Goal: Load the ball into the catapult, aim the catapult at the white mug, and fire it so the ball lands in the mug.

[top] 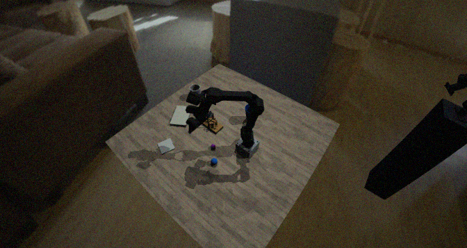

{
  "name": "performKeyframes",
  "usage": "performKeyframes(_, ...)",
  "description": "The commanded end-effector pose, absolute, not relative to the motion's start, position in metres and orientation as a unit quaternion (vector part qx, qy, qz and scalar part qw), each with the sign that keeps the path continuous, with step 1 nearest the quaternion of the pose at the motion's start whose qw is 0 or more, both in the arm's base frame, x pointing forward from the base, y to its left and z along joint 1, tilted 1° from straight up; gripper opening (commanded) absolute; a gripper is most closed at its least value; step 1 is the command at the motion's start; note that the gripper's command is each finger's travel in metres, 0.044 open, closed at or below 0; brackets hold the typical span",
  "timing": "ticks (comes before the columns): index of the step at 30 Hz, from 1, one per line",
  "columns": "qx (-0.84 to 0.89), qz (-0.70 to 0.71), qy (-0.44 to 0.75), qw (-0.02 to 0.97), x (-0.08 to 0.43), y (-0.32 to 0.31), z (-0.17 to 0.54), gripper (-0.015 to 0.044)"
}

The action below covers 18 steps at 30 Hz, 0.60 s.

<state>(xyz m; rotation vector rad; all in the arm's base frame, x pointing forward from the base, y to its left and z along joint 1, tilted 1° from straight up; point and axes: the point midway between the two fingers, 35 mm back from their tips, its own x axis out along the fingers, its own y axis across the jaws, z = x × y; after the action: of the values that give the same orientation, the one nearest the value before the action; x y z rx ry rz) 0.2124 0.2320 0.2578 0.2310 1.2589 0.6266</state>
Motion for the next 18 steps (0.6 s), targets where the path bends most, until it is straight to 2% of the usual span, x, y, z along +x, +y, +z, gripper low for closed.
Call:
performKeyframes(1,0.086,0.227,0.589,0.771,0.247,0.200,0.228,0.0440)
performKeyframes(10,0.070,0.120,0.618,0.774,0.288,0.121,0.177,0.0440)
performKeyframes(18,0.026,0.019,0.678,0.734,0.298,0.024,0.121,0.0440)
